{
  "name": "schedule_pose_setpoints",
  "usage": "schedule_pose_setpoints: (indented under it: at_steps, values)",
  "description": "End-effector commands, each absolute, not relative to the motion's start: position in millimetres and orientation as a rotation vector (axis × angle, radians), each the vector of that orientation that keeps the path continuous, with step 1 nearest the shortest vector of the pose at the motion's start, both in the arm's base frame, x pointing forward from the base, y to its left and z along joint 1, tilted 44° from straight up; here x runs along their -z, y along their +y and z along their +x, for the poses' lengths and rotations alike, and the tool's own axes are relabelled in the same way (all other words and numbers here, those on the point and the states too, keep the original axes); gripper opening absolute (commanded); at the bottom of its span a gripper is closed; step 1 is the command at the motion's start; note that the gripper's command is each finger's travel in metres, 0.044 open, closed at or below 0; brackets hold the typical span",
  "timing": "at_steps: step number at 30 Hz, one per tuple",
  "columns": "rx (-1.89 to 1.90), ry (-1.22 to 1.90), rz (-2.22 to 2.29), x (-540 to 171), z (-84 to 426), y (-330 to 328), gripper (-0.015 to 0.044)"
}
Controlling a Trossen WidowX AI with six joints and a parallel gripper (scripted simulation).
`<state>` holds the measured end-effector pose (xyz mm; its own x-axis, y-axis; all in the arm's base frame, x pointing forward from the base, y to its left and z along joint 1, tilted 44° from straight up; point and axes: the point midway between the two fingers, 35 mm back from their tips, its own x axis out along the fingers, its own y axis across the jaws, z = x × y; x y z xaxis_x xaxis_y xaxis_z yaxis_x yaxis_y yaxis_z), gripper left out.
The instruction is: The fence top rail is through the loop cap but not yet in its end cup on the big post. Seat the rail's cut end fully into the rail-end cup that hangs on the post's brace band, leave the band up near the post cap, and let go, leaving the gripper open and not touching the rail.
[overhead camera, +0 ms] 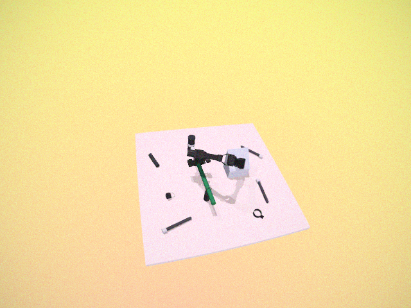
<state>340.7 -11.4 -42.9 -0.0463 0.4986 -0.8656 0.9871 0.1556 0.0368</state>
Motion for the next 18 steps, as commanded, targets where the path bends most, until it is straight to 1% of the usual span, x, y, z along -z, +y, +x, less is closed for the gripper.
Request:
schedule_pose_setpoints:
  at_steps: [1,18]
  values:
    - [0.798,1.642,1.446,41.4,342.4,-18.6,0.0000]
    - [0.798,1.641,1.446,41.0,343.0,-22.2,0.0000]
